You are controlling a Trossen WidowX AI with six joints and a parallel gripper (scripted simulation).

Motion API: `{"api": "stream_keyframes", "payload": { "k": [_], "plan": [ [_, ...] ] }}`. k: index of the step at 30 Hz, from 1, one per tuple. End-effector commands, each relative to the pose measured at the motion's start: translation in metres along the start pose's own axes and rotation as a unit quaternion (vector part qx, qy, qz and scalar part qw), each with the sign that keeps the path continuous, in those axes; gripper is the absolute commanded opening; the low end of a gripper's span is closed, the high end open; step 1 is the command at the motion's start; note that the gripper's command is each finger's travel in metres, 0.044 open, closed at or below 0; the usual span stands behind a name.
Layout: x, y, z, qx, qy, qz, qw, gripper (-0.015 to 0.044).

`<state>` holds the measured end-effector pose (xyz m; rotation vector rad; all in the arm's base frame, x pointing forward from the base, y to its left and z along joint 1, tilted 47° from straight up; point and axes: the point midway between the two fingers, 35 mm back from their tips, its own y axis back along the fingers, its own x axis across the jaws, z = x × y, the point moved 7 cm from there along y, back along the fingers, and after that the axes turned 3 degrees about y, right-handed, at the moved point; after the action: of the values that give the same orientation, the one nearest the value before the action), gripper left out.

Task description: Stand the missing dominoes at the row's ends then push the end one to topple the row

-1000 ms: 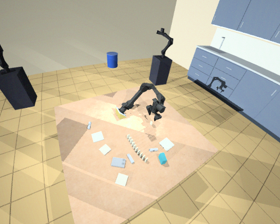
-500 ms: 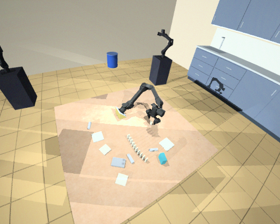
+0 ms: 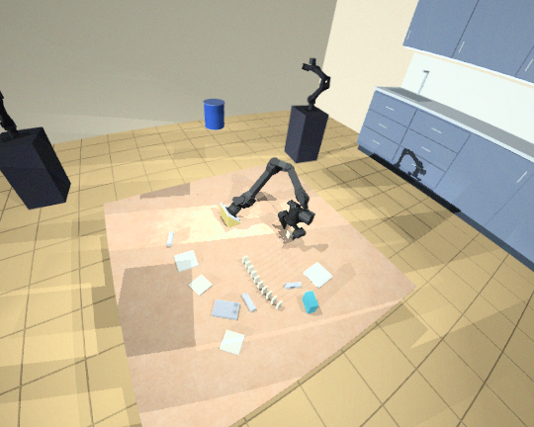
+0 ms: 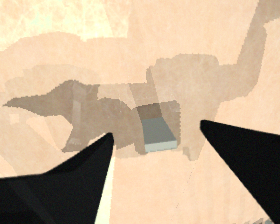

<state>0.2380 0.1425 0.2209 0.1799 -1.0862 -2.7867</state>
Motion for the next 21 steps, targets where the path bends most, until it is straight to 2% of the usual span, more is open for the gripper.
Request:
{"api": "stream_keyframes", "payload": {
  "k": [1,11,21],
  "plan": [
    [0.0009,-0.0027,-0.0012,0.003,-0.002,0.001,1.0,0.0361],
    [0.0009,-0.0027,-0.0012,0.003,-0.002,0.001,1.0,0.0107],
    [0.0004,0.0001,-0.0013,0.003,-0.004,-0.001,1.0,0.0107]
  ]
}}
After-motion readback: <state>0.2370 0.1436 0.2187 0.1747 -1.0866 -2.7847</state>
